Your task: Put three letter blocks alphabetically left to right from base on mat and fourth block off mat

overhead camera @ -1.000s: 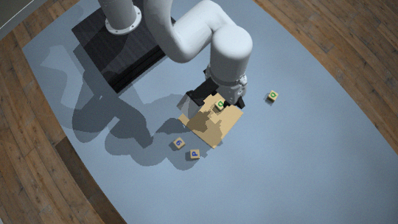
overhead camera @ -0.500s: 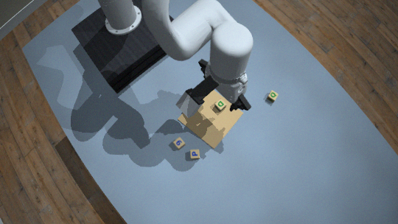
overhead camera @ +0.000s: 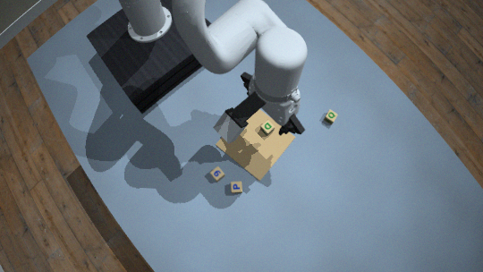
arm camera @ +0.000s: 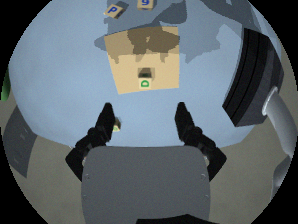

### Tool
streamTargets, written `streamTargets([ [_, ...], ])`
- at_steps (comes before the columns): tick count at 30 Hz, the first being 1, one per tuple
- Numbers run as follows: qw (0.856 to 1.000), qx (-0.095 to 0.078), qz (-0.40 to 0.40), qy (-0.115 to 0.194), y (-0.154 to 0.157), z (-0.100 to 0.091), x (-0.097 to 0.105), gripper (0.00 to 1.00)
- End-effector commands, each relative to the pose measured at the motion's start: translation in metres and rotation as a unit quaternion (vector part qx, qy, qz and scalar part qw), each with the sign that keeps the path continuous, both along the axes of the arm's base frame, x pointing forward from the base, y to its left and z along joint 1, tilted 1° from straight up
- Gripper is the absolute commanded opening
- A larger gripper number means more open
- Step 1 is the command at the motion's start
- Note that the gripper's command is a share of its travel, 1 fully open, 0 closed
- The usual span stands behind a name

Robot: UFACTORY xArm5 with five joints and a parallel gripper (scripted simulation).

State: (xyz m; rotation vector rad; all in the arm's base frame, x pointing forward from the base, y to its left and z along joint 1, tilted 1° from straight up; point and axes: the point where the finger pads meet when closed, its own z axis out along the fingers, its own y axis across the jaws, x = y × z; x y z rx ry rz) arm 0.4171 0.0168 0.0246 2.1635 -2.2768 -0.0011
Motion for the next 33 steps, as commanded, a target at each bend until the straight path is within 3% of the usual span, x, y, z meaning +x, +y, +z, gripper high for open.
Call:
streamTargets([
  [1,1.000,0.000,0.019,-0.002,-0.006,0.001,0.004,1.00],
  [5,0.996,0.000,0.091,-0.001,-0.029,-0.001,0.015,1.00],
  [9,0.994,0.000,0.113,-0.001,-0.036,-0.002,0.019,1.00],
  [15,0.978,0.000,0.211,-0.001,-0.070,-0.005,0.031,1.00],
  [24,0.944,0.000,0.331,0.000,-0.115,-0.009,0.041,1.00],
  [26,0.944,0.000,0.331,0.000,-0.115,-0.009,0.041,1.00],
  [29,0.923,0.001,0.386,0.000,-0.138,-0.011,0.045,1.00],
  [33,0.906,0.001,0.423,0.000,-0.153,-0.013,0.046,1.00],
])
